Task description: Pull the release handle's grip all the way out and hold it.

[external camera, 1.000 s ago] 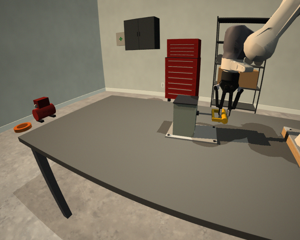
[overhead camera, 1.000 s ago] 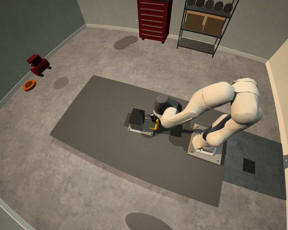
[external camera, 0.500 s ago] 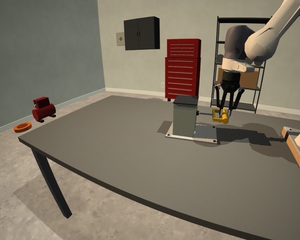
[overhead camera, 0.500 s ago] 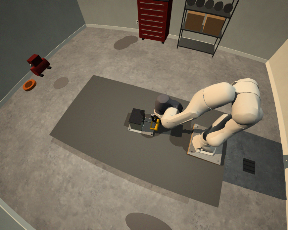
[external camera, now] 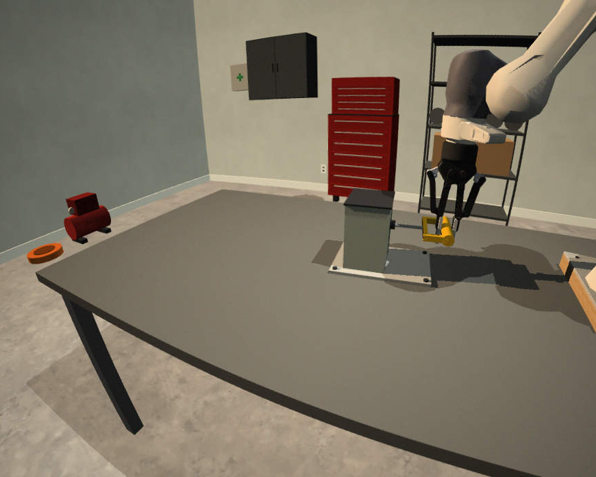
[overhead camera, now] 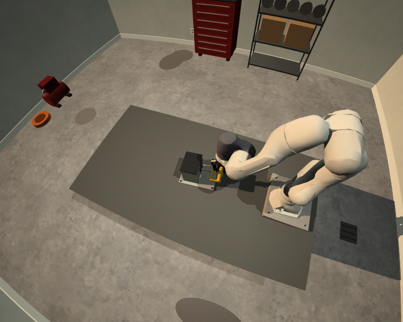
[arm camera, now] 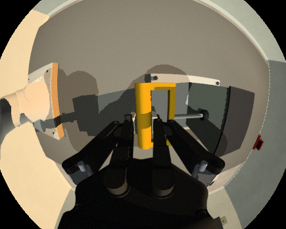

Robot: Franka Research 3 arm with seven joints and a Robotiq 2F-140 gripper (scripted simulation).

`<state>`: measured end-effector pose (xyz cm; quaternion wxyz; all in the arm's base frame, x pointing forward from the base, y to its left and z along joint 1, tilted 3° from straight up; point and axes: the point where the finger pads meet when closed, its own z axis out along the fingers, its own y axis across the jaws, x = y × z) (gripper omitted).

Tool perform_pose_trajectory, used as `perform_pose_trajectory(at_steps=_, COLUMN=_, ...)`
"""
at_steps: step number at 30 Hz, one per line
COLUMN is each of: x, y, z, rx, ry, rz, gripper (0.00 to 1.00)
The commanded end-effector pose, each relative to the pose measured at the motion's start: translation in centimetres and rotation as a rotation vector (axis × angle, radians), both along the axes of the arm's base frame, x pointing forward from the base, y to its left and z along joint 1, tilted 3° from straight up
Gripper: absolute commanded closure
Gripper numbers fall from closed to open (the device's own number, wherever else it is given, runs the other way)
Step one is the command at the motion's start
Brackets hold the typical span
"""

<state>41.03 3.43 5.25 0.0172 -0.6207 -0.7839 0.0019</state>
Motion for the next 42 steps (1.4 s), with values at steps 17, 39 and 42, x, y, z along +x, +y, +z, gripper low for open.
perform_pose_trajectory(at_steps=17, x=-1.59, y=-0.33, z=-0.08, rx=-0.002, ry=0.025, rz=0.001, gripper=1.00)
perform_pose_trajectory(at_steps=39, x=-1.91, y=-0.40, z=-0.06, rx=-0.002, ry=0.025, rz=0.001, gripper=1.00)
perform_pose_trajectory(at_steps=42, x=-1.91, y=-0.40, z=-0.06, rx=-0.002, ry=0.025, rz=0.001, gripper=1.00)
